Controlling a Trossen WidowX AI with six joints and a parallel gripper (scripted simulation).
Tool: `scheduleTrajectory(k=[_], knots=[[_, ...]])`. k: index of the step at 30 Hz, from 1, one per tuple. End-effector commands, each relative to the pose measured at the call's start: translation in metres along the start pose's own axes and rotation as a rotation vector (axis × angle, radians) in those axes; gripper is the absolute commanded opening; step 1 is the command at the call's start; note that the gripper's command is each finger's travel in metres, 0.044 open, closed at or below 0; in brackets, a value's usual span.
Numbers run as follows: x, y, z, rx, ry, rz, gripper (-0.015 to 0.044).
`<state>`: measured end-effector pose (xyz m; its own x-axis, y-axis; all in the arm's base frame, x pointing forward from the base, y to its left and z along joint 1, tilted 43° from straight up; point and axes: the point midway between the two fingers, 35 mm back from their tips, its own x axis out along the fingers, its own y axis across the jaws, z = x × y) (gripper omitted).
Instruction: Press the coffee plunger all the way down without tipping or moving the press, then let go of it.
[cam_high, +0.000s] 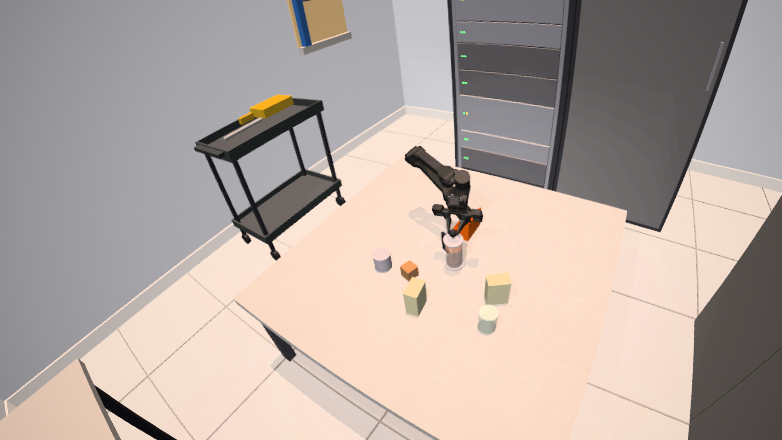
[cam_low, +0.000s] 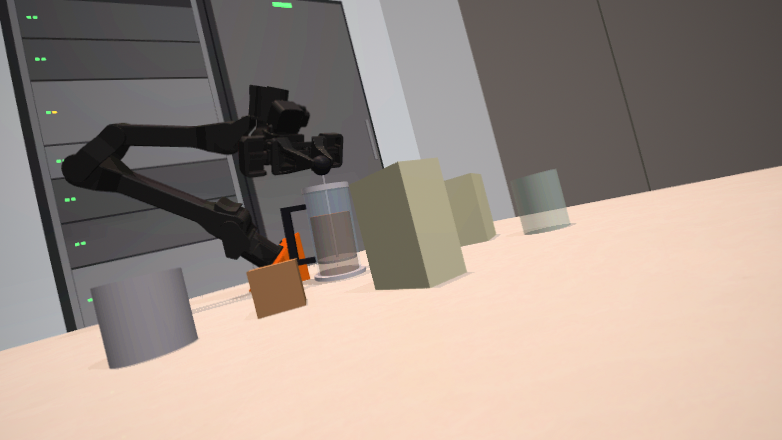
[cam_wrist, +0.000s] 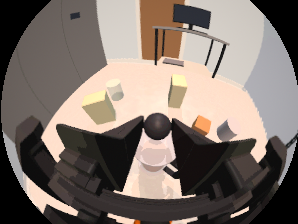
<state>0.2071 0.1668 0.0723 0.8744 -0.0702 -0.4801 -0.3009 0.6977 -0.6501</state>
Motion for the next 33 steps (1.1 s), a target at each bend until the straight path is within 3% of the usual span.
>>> scheduleTrajectory(k=[1, 16, 28, 33], knots=[[0.0024, 0.0001, -0.0047, -0.020, 0.015, -0.004, 0.0124], [0.0005, 0.0002, -0.0001, -0.001, 0.001, -0.001, 0.0124], [0.0005, 0.0002, -0.0001, -0.001, 0.001, -0.001, 0.0439], [-0.0021, 0.0010, 0.0036, -0.002, 0.003, 0.001, 0.0440]])
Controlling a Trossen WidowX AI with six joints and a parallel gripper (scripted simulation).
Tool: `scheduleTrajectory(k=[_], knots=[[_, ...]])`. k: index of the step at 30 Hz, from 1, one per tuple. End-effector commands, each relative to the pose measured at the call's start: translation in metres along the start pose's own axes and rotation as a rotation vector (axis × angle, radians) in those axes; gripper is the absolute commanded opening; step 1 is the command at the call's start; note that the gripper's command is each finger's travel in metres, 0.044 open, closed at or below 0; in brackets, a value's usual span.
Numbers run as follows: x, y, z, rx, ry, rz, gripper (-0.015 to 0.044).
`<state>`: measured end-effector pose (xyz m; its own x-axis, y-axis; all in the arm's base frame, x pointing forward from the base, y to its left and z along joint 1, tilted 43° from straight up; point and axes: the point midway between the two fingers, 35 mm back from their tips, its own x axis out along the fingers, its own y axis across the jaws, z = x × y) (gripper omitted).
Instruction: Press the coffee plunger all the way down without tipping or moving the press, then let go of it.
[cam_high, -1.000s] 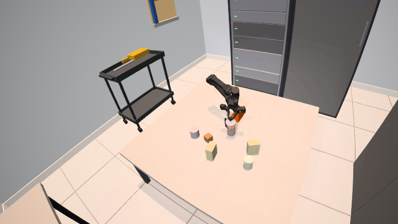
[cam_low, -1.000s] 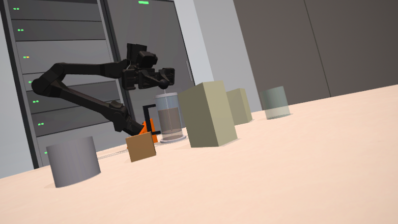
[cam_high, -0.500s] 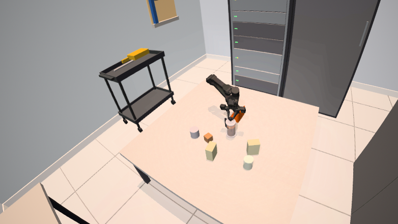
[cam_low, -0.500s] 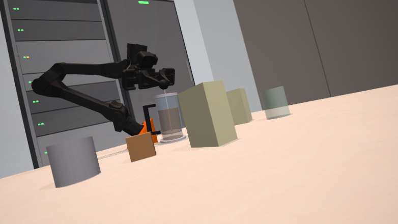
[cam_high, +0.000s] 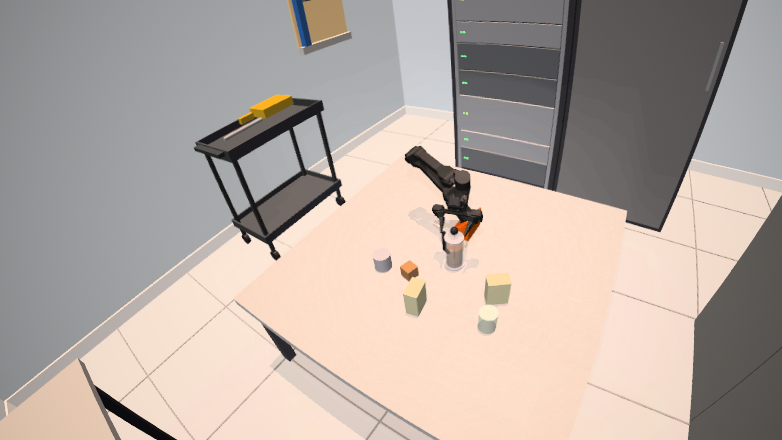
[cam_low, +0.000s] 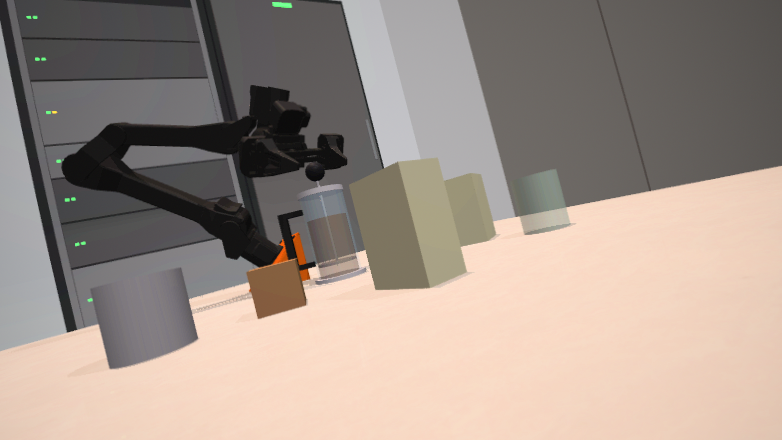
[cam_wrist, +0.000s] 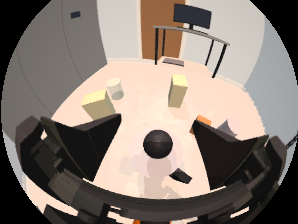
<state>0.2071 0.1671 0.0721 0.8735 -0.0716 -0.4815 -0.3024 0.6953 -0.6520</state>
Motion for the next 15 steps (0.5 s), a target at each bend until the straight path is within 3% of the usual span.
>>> scheduleTrajectory(k=[1, 9, 15], knots=[[-0.005, 0.001, 0.007, 0.001, 0.003, 0.001, 0.0440], [-0.050, 0.001, 0.054, -0.015, 0.015, -0.002, 0.0440], [-0.055, 0.000, 0.057, -0.017, 0.015, -0.003, 0.0440]])
